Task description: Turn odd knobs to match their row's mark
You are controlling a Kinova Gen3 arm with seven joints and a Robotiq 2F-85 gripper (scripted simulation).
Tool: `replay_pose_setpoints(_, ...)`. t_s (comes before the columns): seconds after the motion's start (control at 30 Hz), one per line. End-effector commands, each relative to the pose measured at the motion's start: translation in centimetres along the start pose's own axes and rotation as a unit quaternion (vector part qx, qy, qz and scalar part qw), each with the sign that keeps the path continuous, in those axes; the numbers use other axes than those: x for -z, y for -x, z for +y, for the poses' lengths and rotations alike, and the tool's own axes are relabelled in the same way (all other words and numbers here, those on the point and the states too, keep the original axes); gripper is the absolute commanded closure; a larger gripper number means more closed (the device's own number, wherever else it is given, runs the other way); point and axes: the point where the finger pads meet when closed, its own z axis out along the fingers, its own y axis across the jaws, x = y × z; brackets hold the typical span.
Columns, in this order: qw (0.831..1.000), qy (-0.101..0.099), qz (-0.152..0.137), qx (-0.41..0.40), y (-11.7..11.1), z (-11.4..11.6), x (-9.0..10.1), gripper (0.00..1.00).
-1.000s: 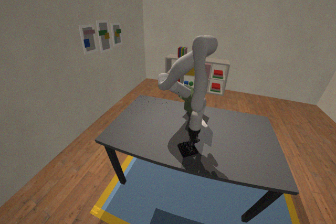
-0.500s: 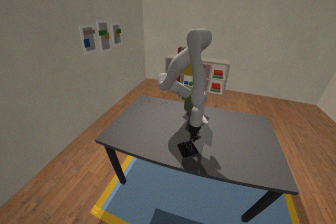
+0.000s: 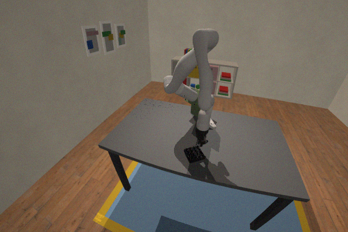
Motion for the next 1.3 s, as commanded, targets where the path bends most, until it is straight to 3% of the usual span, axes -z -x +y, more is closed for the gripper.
replay_pose_setpoints(0.0, 1.0, 0.001, 0.001, -0.002, -0.1, -0.4, 0.4, 0.81)
replay_pose_setpoints(0.17, 1.0, 0.001, 0.001, -0.019, 0.0, -2.4, 1.9, 0.81)
replay_pose_setpoints(1.27, 1.0, 0.001, 0.001, -0.019, 0.0, -2.5, 1.9, 0.81)
